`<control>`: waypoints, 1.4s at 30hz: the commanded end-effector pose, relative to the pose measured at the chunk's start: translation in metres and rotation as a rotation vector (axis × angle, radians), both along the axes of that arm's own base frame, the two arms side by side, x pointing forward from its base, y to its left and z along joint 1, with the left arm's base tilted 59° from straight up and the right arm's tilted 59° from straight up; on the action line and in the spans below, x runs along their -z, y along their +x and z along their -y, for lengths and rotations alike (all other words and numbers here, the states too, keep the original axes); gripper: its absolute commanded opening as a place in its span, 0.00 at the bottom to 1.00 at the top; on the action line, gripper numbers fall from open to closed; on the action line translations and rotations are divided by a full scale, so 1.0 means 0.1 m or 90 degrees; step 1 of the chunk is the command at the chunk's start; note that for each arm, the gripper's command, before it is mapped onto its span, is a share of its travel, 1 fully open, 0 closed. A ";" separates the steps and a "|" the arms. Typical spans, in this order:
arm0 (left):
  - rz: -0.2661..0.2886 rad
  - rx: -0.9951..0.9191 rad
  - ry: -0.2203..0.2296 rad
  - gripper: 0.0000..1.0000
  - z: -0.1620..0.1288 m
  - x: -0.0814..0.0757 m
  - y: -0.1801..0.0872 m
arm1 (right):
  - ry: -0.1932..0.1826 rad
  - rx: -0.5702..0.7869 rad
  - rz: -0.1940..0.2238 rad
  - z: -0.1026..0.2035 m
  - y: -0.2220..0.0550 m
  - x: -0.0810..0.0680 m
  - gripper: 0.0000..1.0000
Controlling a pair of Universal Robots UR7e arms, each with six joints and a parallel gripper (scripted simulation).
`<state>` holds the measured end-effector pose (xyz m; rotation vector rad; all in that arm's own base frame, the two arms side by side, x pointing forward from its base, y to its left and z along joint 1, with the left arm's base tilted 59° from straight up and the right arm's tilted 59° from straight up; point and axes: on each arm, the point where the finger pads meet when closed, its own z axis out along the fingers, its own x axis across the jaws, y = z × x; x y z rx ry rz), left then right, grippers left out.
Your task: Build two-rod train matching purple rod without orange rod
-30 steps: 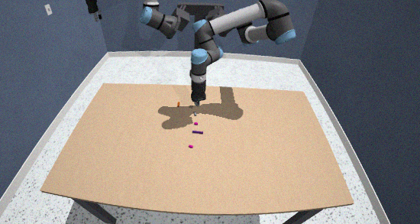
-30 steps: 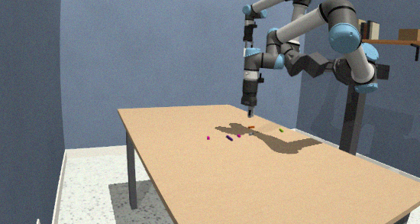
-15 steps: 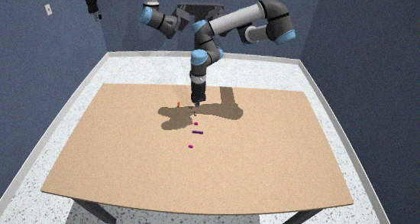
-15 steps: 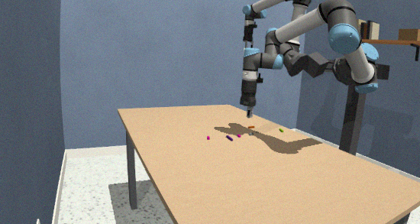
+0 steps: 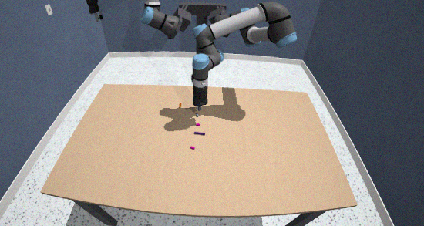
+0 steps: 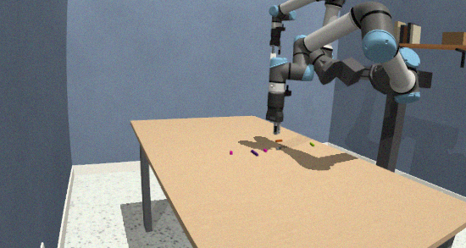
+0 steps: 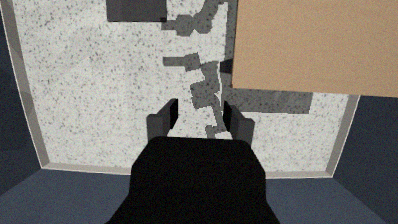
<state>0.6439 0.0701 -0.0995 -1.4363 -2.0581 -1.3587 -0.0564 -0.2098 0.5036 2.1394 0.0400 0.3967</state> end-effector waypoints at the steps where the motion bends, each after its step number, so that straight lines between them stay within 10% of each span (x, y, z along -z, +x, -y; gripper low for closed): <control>1: 0.001 0.002 -0.001 0.24 -0.14 0.10 0.06 | -0.001 0.000 0.000 0.00 0.00 -0.01 1.00; 42: 0.001 0.002 -0.001 0.24 -0.54 0.36 0.21 | -0.001 0.000 0.000 0.00 0.00 -0.01 1.00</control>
